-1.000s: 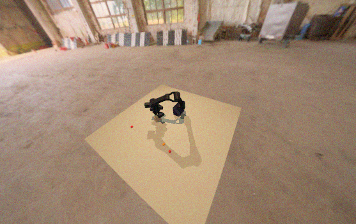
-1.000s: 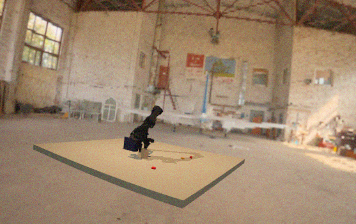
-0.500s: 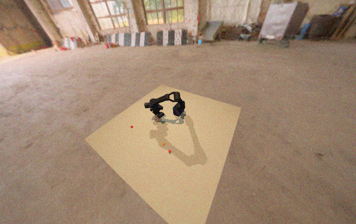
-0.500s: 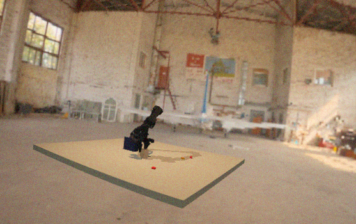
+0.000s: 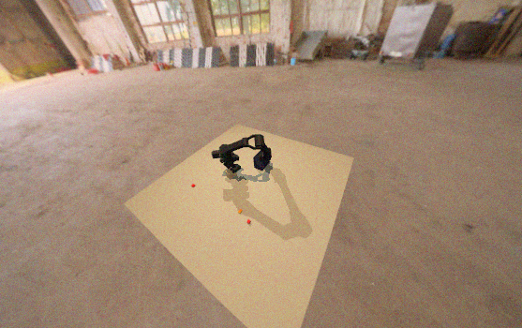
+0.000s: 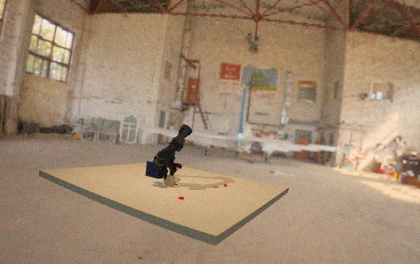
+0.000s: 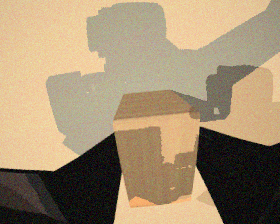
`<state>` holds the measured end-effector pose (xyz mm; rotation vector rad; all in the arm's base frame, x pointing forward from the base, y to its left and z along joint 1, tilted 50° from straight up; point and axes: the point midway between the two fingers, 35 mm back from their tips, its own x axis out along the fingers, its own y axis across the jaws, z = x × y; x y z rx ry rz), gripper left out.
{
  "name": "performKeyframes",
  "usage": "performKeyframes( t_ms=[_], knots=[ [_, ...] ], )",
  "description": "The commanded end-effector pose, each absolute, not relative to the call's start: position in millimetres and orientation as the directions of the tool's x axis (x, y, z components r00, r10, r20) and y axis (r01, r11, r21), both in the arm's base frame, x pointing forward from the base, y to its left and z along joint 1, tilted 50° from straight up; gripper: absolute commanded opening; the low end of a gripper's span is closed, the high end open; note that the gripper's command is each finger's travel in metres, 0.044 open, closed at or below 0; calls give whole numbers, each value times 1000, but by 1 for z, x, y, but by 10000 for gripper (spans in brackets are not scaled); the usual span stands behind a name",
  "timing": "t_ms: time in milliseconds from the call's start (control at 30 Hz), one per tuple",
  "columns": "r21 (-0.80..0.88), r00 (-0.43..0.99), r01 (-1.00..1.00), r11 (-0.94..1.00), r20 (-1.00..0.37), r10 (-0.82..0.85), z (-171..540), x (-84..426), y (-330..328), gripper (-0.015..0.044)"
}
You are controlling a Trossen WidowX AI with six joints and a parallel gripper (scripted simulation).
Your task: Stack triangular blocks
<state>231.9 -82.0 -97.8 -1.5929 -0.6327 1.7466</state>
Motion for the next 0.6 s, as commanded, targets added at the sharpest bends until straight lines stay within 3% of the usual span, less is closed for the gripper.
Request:
performKeyframes(
  t_ms=[0,433,567],
  knots=[
    [-743,-19,-159,-650,-656,754,-98,232,-82,79],
    [-743,-19,-159,-650,-656,754,-98,232,-82,420],
    [-743,-19,-159,-650,-656,754,-98,232,-82,440]
  ],
)
